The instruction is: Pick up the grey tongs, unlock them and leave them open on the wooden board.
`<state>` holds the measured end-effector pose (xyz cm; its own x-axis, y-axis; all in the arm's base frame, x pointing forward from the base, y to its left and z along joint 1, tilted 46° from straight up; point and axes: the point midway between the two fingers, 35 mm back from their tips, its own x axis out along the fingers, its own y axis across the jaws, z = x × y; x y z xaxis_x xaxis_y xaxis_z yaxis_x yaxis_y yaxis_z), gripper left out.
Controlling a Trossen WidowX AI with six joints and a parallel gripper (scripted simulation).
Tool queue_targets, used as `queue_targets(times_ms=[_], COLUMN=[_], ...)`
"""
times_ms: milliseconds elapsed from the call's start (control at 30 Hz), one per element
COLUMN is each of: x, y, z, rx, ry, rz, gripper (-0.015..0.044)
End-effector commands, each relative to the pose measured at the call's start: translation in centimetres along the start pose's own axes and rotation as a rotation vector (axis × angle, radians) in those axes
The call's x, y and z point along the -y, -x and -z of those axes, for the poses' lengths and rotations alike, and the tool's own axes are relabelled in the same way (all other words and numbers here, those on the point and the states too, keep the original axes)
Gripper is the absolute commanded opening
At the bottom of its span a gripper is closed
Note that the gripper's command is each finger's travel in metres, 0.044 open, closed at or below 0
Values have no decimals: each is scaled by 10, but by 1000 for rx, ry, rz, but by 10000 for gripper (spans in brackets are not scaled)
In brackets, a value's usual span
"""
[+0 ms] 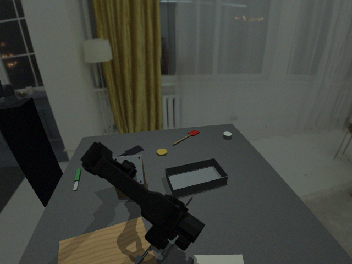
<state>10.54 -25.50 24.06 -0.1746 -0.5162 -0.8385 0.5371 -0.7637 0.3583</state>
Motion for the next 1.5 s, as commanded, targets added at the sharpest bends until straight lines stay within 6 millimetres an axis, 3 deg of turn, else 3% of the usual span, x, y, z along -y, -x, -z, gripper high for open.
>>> queue_targets(times_ms=[0, 733, 1467], x=[4, 33, 72], y=[0, -1, 13], z=[-11, -78, -133], rx=[-17, -75, -57], ry=[-28, -210, -363], rz=[-2, -19, -101], gripper=[-150, -150, -150])
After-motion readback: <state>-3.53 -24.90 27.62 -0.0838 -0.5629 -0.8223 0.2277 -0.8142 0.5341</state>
